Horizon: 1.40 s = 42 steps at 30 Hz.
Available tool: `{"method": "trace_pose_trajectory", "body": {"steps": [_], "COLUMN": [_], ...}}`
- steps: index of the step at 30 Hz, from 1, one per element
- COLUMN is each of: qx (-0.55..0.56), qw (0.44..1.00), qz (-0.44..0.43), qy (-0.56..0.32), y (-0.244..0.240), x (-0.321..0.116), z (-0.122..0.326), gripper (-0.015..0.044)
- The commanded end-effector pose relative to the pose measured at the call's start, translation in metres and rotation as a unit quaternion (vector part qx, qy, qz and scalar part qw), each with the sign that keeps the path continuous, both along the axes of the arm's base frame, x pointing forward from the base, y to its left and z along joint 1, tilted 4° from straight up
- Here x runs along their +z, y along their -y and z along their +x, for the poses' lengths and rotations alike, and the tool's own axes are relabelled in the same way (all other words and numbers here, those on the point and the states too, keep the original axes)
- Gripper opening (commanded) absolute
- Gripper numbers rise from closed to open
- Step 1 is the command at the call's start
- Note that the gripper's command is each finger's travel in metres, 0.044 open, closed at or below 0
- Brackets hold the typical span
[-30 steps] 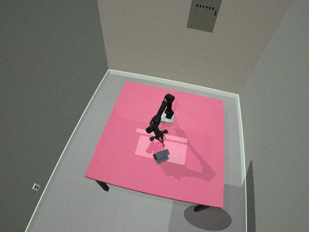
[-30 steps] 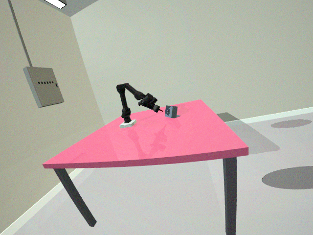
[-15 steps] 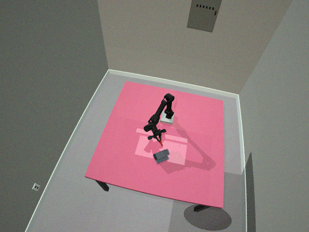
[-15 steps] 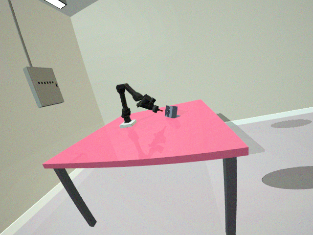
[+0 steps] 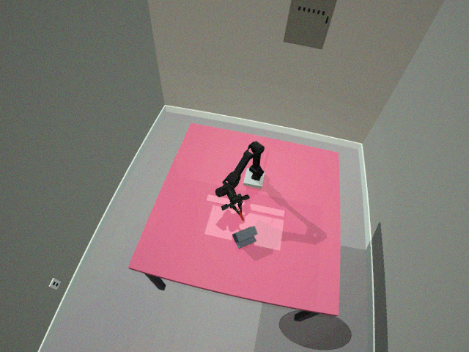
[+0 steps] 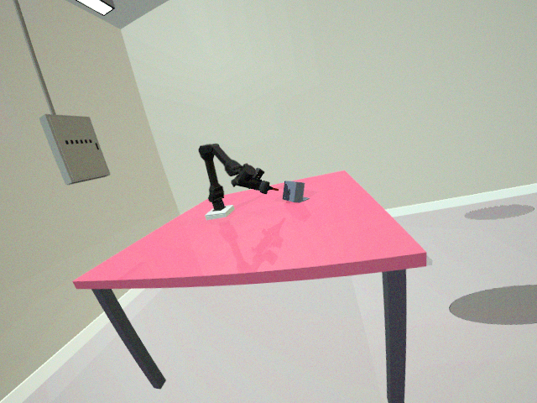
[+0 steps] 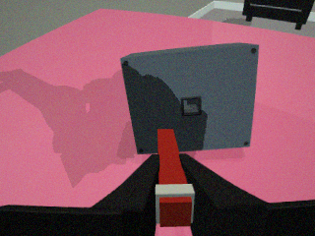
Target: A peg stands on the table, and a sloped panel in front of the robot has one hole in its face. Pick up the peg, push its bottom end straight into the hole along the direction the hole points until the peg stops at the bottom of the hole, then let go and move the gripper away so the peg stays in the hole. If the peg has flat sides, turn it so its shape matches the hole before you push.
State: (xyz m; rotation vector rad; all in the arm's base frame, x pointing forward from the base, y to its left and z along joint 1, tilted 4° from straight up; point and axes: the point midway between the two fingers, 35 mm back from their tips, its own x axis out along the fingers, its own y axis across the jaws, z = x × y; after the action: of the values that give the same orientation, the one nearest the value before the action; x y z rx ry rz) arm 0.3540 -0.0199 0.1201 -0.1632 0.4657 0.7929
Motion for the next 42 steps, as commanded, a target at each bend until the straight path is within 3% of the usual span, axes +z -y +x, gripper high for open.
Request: {"method": "trace_pose_trajectory", "body": {"steps": [1,15,42], "qx": [0.0,-0.007,-0.01], "qw": [1.0,0.999,0.997], "qz": [0.003,0.003,0.001], "qy": [0.01,0.052,0.071], "y": [0.004,0.023,0.012], "x": [-0.001,0.002,-0.007], "z": [-0.002,-0.006,0.015], "gripper": [0.0,0.0,0.0]}}
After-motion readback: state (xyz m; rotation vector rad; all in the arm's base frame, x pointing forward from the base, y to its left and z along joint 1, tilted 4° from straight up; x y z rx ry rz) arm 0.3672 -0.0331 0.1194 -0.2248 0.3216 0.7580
